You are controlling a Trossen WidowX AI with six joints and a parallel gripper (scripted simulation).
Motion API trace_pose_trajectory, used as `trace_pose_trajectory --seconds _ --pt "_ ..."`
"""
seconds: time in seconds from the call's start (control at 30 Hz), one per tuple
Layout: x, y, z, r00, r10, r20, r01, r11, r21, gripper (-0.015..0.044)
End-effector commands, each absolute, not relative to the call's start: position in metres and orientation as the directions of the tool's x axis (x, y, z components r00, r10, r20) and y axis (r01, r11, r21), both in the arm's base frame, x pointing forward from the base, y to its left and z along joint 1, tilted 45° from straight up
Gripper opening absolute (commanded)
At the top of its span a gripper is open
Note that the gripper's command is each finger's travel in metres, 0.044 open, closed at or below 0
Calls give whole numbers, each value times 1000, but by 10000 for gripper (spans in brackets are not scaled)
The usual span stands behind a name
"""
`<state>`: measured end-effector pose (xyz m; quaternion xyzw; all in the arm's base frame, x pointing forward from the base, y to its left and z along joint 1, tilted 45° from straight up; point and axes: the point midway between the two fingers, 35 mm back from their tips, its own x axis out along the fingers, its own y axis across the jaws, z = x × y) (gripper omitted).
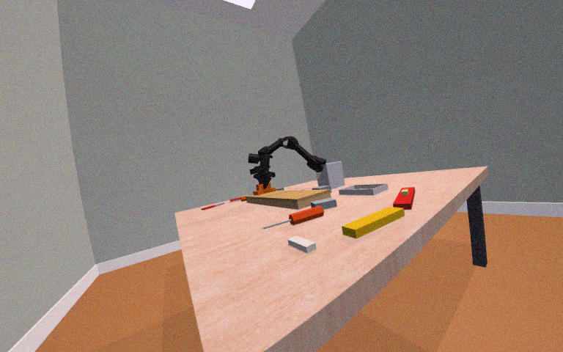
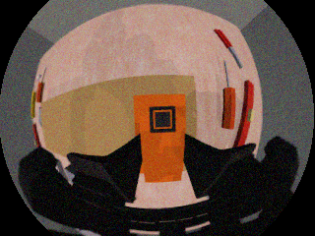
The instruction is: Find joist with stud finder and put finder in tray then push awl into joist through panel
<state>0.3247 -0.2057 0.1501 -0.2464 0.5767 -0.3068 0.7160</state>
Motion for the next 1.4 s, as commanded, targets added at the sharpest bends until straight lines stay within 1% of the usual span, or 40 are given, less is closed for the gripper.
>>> trace_pose_trajectory --seconds 0.0,0.37,1.0,1.17,1.37 --pt "325 -206 150 147 -724 -675 155 690 -707 0" --pt "327 -200 156 146 -722 -676 155 692 -705 0" --pt "336 -140 223 145 -722 -677 151 692 -706 0" --pt "341 -132 218 152 -712 -685 126 702 -701 0" --pt "366 -94 184 179 -657 -732 -15 742 -670 0"
